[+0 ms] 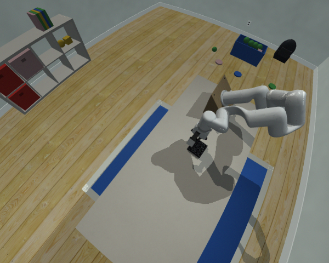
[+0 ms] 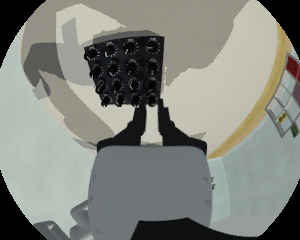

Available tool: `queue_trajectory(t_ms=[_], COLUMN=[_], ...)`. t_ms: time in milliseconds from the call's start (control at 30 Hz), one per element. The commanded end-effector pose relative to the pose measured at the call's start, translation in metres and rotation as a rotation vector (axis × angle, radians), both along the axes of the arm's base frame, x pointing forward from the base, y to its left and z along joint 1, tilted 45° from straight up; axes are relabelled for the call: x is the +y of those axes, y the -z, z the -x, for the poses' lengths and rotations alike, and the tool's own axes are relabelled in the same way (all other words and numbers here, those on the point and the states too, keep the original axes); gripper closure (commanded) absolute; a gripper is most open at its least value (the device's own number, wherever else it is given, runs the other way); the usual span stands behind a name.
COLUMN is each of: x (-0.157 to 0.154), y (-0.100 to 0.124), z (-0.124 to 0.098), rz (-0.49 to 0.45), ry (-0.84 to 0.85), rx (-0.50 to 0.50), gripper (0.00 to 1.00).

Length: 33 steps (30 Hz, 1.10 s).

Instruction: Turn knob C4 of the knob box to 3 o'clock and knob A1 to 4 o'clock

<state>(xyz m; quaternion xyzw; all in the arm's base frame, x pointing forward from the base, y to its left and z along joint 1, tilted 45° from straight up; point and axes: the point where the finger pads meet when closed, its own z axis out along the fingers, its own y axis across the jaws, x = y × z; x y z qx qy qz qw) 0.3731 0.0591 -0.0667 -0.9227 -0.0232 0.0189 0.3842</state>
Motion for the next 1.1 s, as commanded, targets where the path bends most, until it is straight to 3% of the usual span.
queue_trajectory(t_ms=[0,1067], x=[-0.0009,0.0077], y=[-0.0006,0.0079], z=[-0.0012,-0.0006], rz=[0.001,0.001], ry=[0.001,0.001], rx=[-0.003,-0.003], gripper=[0.81,0.81])
